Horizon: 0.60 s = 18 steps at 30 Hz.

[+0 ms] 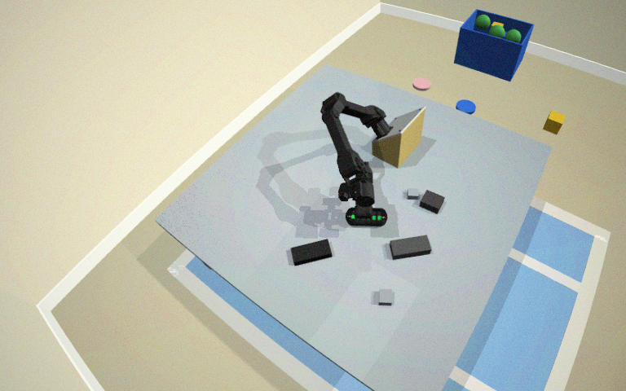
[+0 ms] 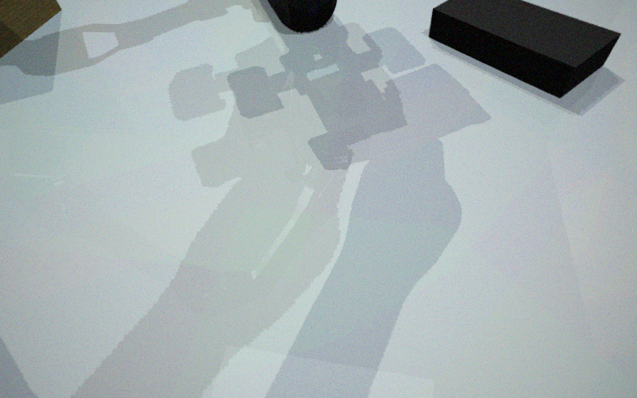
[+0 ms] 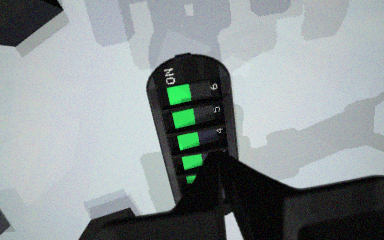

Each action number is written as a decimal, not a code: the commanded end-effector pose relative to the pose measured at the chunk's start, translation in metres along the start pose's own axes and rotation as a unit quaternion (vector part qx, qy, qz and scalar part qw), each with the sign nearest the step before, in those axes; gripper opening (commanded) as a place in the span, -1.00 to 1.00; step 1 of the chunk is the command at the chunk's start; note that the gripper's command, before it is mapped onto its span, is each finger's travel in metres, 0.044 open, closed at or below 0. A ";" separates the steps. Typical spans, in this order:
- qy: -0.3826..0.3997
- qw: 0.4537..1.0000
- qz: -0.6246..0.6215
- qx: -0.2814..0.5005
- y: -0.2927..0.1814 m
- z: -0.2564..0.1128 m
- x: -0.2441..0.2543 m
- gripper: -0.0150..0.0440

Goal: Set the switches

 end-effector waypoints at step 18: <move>0.001 1.000 0.004 0.002 0.018 0.000 0.024 -0.49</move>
Point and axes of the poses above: the point midway between the two fingers, 35 mm back from their tips, its own z axis out along the fingers, its own x axis across the jaws, y = z × x, the point moved 8 cm from there along -z, back along the fingers, and after that the axes turned 12 degrees about z, right-handed, at the moved point
